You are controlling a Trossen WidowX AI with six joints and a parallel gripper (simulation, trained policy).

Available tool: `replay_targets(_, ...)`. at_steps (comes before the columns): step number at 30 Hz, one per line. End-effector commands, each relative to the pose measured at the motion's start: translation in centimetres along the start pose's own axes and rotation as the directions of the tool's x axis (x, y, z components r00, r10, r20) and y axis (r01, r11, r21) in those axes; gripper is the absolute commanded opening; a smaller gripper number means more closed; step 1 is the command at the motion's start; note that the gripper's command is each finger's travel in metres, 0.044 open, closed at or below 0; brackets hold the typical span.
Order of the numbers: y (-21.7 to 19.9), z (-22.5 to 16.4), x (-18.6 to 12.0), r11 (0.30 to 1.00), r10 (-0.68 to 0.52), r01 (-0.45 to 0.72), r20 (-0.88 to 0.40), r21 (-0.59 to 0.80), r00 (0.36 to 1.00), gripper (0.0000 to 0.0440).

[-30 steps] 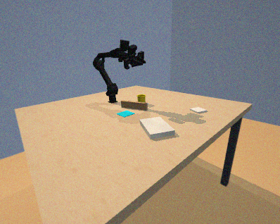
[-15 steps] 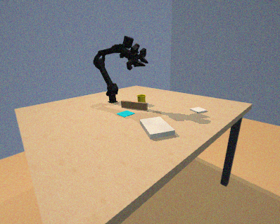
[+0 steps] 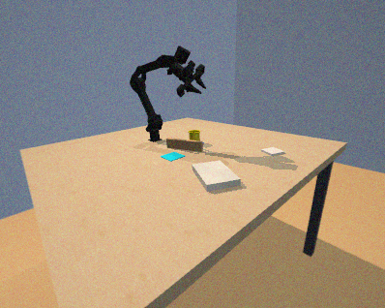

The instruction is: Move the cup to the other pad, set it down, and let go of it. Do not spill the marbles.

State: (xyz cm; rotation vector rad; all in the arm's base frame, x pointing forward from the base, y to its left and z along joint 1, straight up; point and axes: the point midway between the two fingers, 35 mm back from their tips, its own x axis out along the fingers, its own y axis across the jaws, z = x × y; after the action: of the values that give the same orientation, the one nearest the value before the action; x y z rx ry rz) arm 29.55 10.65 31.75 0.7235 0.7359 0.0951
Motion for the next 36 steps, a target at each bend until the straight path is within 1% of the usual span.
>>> replay_targets(1, 0.3, -0.7, 0.2, 0.998, -0.022, 0.025, -0.052, 0.065, 0.998, 0.0154)
replay_targets(9, 0.5, -2.0, 0.3, 0.977, -0.081, 0.107, -0.145, 0.185, 0.986, 0.0157)
replay_targets(18, 0.4, -3.6, 0.6, 0.932, -0.16, 0.228, -0.243, 0.284, 0.957, 0.015)
replay_targets(28, -0.8, -5.1, 1.3, 0.862, -0.267, 0.379, -0.334, 0.336, 0.904, 0.0163)
replay_targets(36, -2.4, -6.2, 2.1, 0.794, -0.358, 0.499, -0.397, 0.346, 0.845, 0.0158)
